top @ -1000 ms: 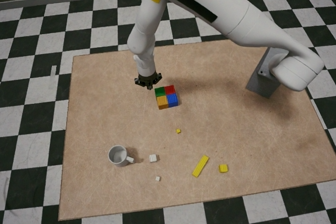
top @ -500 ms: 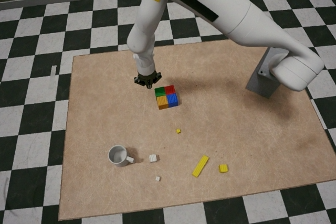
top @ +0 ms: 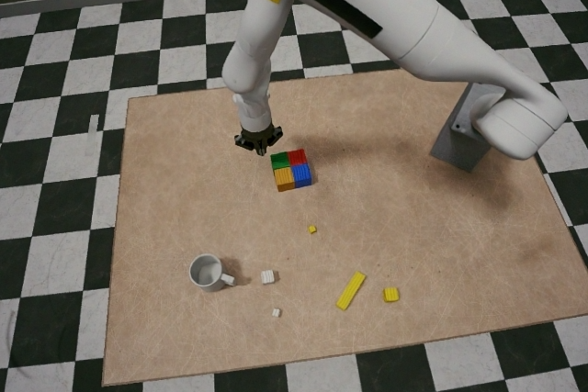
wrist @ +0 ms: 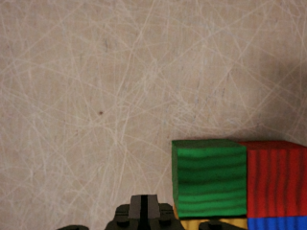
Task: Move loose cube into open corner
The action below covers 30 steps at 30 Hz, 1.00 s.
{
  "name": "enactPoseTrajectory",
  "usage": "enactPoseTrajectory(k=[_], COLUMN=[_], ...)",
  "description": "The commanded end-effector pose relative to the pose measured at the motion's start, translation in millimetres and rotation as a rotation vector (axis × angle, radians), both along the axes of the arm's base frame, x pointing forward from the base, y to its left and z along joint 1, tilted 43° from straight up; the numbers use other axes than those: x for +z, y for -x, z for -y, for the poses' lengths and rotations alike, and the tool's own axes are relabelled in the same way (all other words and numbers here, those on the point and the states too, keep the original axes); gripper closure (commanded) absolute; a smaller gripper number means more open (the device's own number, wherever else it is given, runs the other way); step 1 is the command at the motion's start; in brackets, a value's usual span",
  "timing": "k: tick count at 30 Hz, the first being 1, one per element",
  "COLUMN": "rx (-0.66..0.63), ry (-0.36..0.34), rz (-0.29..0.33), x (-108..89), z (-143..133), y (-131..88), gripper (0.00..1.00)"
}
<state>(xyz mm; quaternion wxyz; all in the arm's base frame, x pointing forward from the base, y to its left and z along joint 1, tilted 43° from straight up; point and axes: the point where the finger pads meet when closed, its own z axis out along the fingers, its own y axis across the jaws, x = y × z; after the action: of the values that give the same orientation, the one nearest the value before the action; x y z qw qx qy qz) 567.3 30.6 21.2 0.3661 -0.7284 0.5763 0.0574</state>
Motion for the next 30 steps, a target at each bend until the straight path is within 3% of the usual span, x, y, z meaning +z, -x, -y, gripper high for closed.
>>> enactPoseTrajectory(k=[1, 14, 15, 30], rx=[-0.001, -0.001, -0.001, -0.014], ry=[0.001, 0.001, 0.001, -0.005], rz=[0.001, 0.001, 0.001, -0.011], x=[0.5, 0.5, 0.5, -0.2], z=[0.9, 0.9, 0.9, 1.3], y=[-0.4, -0.4, -0.4, 0.1], gripper=[0.90, 0.90, 0.47, 0.47])
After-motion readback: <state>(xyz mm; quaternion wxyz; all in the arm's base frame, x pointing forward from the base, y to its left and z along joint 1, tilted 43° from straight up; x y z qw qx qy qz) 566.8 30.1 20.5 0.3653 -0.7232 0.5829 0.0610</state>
